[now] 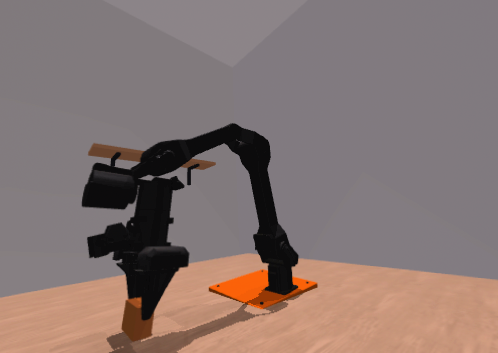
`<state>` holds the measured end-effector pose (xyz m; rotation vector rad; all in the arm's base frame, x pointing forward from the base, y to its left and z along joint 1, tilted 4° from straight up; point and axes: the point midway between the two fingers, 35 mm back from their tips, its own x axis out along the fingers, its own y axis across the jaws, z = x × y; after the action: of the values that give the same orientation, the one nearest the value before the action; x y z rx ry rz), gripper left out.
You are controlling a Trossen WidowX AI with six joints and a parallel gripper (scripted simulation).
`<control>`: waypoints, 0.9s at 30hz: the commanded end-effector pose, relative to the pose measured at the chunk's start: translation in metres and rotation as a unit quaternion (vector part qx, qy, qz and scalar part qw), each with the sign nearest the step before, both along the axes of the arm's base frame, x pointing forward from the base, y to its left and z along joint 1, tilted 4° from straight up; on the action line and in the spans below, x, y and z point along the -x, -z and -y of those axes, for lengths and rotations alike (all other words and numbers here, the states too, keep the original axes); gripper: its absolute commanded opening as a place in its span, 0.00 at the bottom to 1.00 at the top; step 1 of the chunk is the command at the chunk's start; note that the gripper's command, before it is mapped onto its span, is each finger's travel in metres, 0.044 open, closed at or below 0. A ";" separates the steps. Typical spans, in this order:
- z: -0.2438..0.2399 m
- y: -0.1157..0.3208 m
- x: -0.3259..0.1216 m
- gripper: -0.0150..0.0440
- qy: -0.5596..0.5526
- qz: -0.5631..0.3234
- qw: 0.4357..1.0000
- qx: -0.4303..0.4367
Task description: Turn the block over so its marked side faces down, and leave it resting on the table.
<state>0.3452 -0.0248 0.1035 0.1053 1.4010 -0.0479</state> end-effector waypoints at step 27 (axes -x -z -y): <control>-0.001 0.009 0.005 0.25 0.014 0.231 0.973 0.022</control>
<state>0.3421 -0.0229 0.0937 0.0915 0.9925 -0.0621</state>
